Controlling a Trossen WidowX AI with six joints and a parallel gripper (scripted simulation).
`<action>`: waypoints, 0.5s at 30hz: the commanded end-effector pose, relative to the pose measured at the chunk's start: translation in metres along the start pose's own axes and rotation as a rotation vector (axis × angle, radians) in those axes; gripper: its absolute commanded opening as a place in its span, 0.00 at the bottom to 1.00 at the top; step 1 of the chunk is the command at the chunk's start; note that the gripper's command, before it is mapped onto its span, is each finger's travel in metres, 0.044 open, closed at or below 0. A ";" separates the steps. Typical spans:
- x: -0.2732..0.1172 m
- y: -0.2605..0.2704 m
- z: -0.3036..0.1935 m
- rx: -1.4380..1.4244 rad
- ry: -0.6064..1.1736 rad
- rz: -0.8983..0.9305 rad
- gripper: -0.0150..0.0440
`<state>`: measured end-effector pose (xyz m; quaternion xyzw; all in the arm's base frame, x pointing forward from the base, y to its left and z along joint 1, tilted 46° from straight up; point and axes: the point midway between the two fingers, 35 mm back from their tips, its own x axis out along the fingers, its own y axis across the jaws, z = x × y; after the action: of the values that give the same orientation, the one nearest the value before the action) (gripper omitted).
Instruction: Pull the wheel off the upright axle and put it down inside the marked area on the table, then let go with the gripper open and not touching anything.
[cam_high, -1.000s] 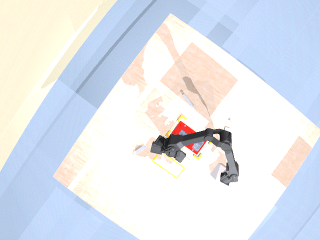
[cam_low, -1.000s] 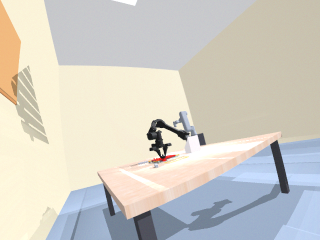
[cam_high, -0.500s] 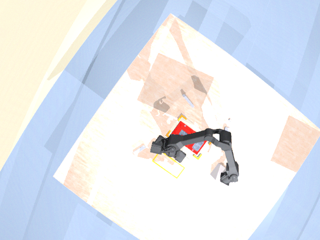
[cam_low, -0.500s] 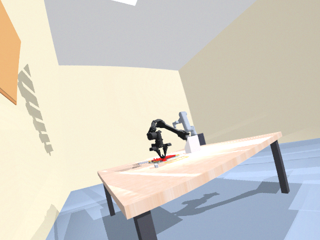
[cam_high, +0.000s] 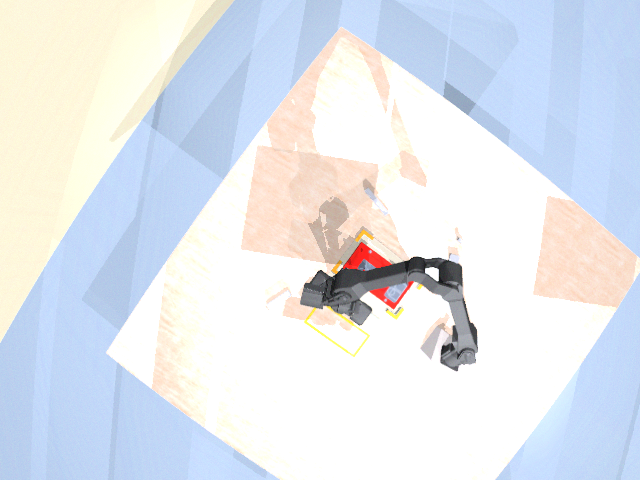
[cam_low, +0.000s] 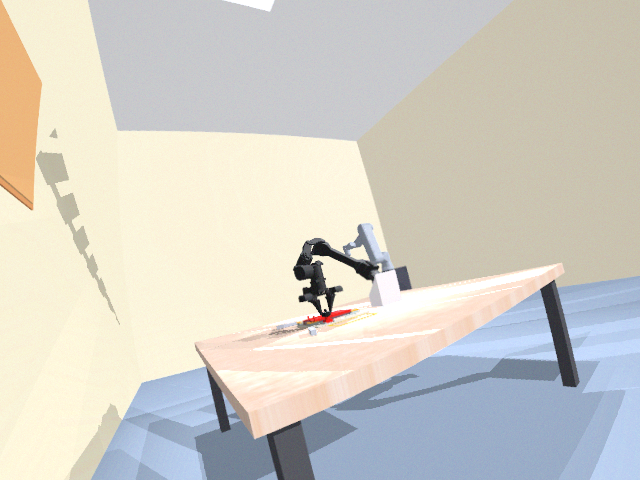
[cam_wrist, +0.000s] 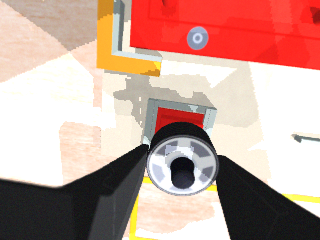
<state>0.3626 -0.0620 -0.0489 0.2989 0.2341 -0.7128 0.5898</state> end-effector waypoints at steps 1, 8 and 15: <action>-0.012 -0.002 -0.002 -0.015 0.002 0.011 0.25; -0.014 -0.002 -0.002 -0.015 0.002 0.012 0.25; -0.016 -0.002 -0.002 -0.015 0.002 0.013 0.25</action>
<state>0.3629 -0.0618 -0.0482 0.2997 0.2323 -0.7143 0.5883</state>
